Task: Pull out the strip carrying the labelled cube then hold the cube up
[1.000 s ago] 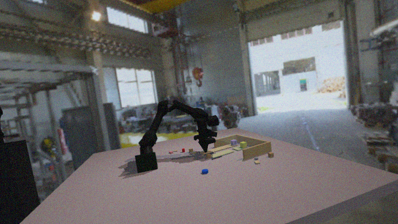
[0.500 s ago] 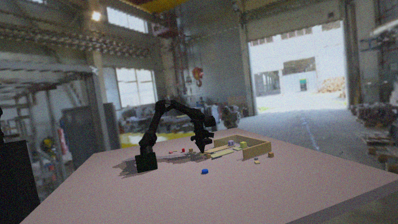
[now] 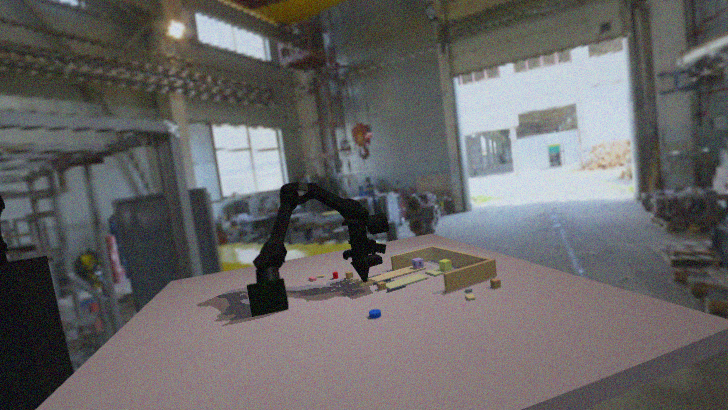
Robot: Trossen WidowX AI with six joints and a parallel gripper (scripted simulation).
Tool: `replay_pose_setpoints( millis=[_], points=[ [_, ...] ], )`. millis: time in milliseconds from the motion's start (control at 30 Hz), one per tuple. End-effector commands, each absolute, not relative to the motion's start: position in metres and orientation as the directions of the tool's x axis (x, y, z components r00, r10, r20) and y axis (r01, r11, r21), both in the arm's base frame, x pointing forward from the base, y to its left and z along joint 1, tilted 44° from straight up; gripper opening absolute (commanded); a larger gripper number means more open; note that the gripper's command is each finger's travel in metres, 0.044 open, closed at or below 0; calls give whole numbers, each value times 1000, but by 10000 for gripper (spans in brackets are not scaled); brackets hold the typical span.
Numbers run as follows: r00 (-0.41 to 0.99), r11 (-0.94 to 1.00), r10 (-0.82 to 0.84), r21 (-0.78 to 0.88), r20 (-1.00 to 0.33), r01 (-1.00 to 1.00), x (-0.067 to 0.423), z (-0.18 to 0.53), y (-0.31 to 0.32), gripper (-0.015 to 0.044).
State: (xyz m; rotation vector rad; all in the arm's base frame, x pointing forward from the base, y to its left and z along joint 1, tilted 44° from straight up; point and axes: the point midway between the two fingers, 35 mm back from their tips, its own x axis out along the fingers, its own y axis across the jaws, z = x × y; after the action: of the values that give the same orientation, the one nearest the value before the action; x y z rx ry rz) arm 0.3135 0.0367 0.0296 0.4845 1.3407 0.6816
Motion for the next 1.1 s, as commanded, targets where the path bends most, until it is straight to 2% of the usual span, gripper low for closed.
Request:
replay_pose_setpoints(
  millis=[0,1067],
  points=[
    [66,714,696,680,-715,-167,302,24,40,0],
    [64,715,696,680,-716,-165,254,17,37,0]
  ],
)
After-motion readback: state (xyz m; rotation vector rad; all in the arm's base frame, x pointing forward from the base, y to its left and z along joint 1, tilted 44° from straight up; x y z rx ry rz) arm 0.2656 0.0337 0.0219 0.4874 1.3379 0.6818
